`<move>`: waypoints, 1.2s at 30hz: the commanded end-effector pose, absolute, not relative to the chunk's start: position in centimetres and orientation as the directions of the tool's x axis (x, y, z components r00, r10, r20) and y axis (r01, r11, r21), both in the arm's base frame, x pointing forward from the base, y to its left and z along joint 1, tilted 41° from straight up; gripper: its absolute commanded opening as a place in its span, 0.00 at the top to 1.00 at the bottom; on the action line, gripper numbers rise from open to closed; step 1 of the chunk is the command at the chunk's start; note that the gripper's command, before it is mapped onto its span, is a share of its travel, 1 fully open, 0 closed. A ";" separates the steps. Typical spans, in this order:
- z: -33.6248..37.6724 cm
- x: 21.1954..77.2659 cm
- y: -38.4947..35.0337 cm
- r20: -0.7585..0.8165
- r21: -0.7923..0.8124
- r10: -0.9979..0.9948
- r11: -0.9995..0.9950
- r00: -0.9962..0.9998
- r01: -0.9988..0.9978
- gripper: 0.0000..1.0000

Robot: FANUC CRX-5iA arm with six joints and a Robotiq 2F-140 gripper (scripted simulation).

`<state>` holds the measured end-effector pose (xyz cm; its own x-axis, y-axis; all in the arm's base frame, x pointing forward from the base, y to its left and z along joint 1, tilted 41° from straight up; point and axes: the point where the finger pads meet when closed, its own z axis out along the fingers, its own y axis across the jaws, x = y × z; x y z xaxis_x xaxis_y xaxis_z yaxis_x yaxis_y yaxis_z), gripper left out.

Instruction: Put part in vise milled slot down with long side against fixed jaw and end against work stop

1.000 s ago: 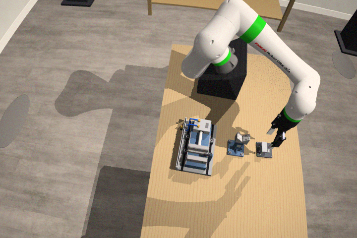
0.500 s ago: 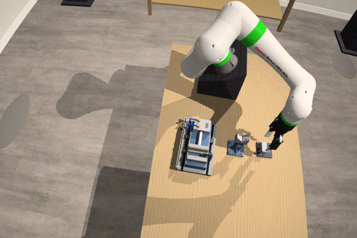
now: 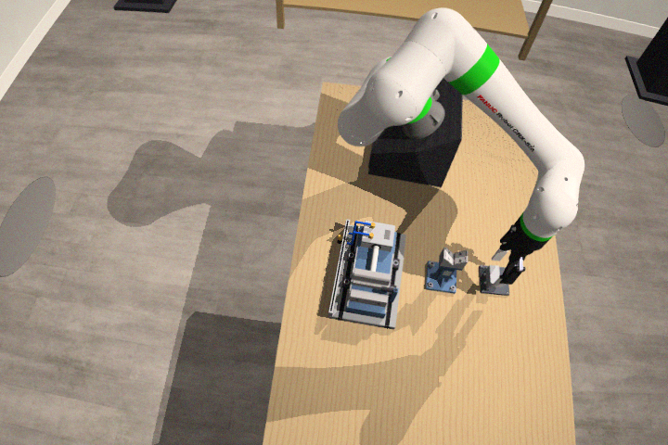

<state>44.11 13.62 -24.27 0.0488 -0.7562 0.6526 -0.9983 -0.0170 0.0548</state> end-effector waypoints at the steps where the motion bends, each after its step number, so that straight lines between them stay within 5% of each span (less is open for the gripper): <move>1: -24.7 44.1 13.3 0.652 0.054 -0.756 -0.017 0.049 -0.998 0.49; 36: -26.9 44.0 11.4 0.652 0.054 -0.756 -0.017 0.049 -0.998 0.49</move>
<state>44.02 11.40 -26.83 0.0487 -0.7562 0.6526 -0.9984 -0.0171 0.0546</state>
